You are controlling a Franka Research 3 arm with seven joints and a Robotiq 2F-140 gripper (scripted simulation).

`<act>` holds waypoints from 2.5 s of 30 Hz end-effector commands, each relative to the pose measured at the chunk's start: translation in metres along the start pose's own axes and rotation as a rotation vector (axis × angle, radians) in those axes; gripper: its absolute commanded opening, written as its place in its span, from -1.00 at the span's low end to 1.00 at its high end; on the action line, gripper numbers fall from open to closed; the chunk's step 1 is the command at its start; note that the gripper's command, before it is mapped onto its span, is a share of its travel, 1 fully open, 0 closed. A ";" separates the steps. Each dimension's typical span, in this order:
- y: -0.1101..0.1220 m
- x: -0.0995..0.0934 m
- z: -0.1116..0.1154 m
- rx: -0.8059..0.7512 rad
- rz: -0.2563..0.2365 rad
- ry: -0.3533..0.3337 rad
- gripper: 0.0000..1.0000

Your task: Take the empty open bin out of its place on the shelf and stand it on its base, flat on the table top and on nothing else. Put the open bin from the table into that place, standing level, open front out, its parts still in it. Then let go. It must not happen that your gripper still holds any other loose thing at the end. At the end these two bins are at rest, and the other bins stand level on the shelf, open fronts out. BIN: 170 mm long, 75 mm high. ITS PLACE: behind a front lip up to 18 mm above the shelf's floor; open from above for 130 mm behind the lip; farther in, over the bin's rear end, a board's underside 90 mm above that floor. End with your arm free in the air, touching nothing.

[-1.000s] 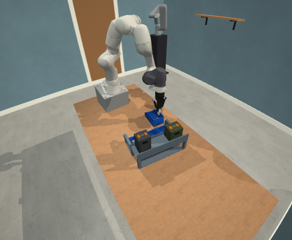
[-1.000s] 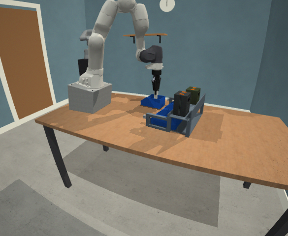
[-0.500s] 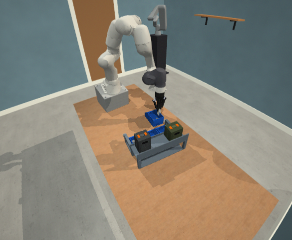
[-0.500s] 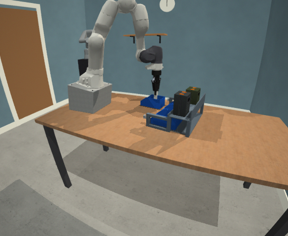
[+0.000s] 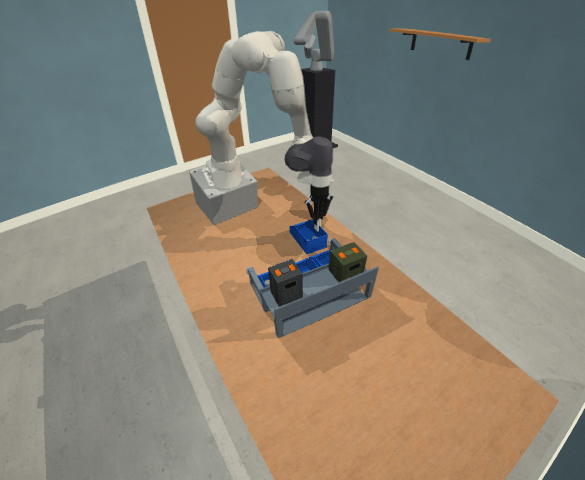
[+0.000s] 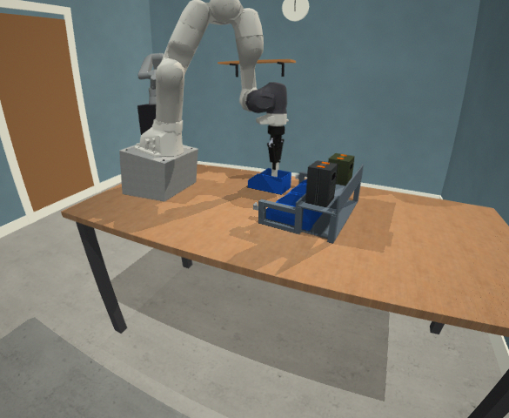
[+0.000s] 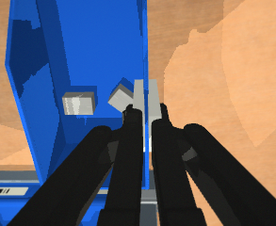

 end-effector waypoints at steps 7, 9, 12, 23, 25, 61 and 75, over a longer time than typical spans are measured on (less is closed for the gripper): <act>0.003 -0.001 0.003 0.003 0.008 -0.005 -1.00; 0.003 -0.001 0.003 0.003 0.008 -0.005 -1.00; 0.003 -0.001 0.003 0.003 0.008 -0.005 -1.00; 0.004 -0.002 0.004 0.003 0.008 -0.005 -1.00; 0.004 -0.002 0.004 0.003 0.008 -0.005 -1.00; 0.004 -0.002 0.004 0.003 0.008 -0.005 -0.69; 0.004 -0.002 0.004 0.003 0.008 -0.005 -0.69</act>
Point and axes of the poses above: the point where the finger pads meet when closed, its own x axis out along the fingers, its own y axis across the jaws, z = x × y, the point moved 4 cm from there along -x, back along the fingers, and after that the axes turned 14 degrees about x, right-handed, at the moved point
